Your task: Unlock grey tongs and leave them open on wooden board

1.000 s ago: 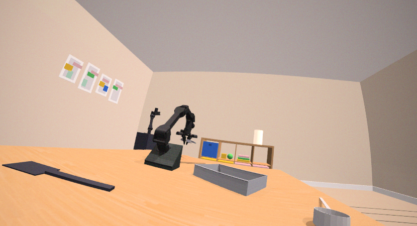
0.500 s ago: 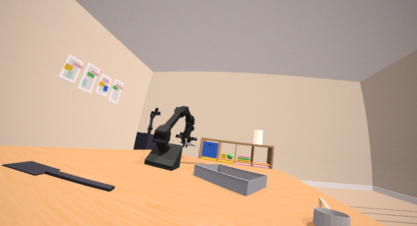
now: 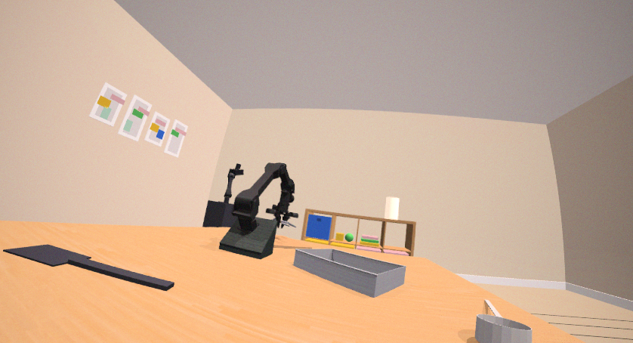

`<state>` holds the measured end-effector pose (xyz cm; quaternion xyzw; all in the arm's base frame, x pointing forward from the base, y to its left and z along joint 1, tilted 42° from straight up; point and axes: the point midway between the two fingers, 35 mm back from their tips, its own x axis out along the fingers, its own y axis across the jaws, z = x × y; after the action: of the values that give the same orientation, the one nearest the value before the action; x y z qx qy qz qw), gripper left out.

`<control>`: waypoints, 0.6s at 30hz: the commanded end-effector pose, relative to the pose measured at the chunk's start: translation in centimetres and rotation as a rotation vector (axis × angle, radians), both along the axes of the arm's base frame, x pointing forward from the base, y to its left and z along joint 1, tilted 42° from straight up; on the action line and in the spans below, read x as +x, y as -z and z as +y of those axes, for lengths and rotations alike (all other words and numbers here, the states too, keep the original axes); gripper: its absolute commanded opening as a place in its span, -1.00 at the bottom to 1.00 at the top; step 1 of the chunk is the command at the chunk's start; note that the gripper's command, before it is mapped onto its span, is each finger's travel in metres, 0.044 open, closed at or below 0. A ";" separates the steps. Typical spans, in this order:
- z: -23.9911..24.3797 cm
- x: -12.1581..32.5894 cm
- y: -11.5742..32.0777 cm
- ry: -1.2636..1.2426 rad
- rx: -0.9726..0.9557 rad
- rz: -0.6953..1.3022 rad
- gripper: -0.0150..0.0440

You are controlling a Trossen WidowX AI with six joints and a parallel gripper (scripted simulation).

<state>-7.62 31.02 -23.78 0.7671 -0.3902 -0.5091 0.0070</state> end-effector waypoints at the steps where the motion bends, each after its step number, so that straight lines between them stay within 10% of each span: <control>1: -0.5 0.2 0.6 -0.001 0.000 -0.005 -1.00; 18: -2.4 0.8 2.3 -0.001 0.000 -0.005 -1.00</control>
<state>-7.01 28.94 -25.76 0.7671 -0.3906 -0.5088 0.0065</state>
